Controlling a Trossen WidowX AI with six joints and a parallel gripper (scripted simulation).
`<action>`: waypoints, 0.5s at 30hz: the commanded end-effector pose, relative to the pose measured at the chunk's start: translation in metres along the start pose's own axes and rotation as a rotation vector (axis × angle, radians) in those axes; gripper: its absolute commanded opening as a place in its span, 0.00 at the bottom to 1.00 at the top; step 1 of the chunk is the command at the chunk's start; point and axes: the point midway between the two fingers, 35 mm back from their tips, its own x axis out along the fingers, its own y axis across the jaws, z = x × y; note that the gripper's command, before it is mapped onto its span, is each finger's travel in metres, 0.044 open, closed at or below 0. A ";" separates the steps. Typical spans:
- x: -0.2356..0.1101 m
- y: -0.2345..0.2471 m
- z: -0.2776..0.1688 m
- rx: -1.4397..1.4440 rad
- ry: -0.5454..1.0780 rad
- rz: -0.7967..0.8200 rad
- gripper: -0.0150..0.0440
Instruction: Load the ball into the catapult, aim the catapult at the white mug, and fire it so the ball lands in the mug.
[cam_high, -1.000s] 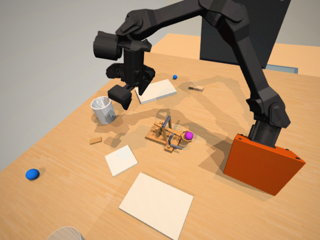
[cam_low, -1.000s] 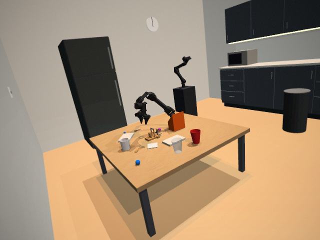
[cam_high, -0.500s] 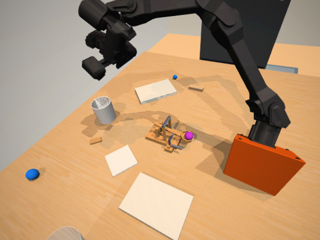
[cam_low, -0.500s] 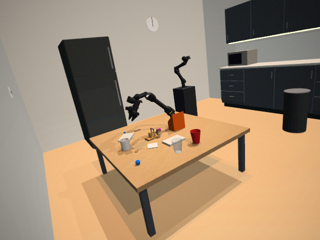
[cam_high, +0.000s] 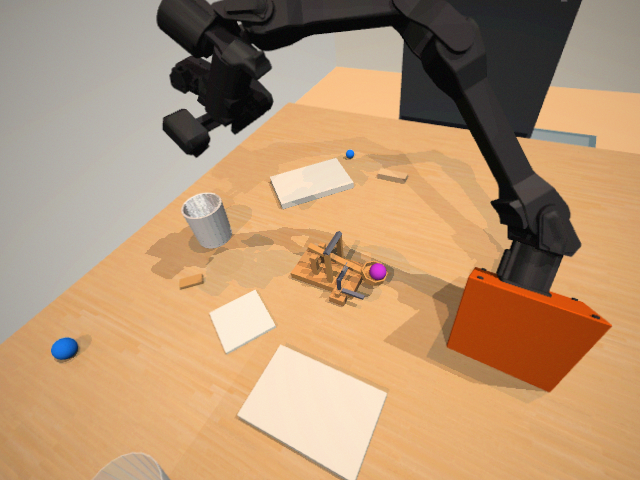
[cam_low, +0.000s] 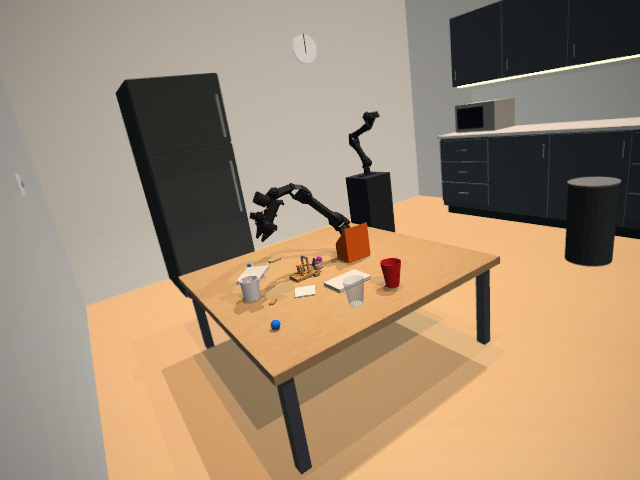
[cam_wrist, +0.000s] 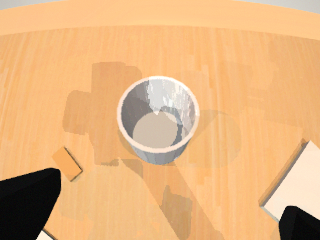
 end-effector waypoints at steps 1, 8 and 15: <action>-0.001 -0.001 0.002 -0.001 -0.006 -0.003 1.00; -0.001 -0.001 0.002 -0.001 -0.006 -0.003 0.78; -0.001 -0.001 0.002 -0.001 -0.006 -0.003 0.47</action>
